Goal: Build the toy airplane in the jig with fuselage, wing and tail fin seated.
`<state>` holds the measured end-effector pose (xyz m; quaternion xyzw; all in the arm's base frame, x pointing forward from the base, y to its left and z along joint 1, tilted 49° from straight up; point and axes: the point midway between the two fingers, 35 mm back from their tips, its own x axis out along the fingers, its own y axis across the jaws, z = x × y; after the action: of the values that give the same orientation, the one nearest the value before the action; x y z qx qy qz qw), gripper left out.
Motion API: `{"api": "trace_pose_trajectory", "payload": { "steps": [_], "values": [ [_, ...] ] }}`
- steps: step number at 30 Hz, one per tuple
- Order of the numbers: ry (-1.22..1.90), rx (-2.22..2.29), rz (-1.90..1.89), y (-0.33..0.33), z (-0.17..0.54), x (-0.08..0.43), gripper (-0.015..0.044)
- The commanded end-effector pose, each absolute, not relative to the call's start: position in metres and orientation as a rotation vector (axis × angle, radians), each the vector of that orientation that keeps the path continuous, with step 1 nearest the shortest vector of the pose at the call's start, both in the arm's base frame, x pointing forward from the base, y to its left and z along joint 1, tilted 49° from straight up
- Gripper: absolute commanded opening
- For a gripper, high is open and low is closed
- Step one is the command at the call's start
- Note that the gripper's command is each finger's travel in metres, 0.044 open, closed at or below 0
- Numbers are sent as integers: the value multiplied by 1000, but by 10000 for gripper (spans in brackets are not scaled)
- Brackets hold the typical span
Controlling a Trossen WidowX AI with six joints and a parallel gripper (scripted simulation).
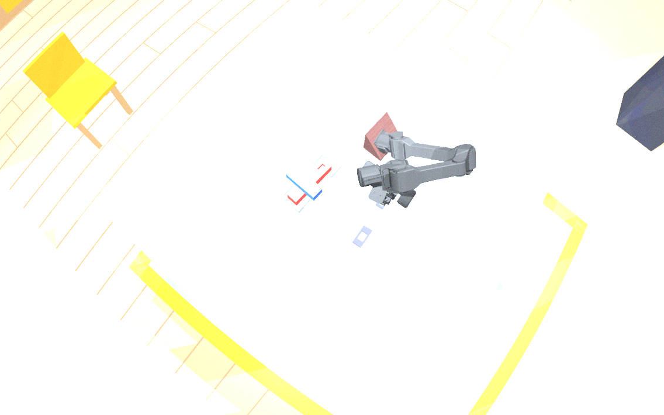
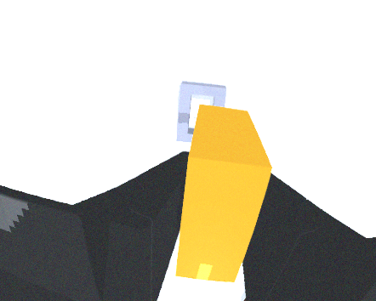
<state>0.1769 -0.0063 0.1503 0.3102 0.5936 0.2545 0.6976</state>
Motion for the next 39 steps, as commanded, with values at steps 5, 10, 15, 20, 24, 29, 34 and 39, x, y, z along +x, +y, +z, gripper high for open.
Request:
{"api": "trace_pose_trajectory", "payload": {
  "steps": [5, 10, 15, 20, 24, 29, 34, 39],
  "values": [
    [1330, 687, 555, -24, 141, 186, 0],
    [1335, 692, 547, -35, 133, 191, 0],
    [1340, 698, 540, -46, 125, 196, 0],
    [1346, 705, 533, -58, 117, 200, 0],
    [1349, 710, 528, -67, 110, 203, 0],
    [1354, 716, 523, -78, 100, 205, 0],
    [1360, 729, 513, -90, 90, 207, 0],
    [1369, 766, 489, -101, 79, 208, 0]
  ]
}}
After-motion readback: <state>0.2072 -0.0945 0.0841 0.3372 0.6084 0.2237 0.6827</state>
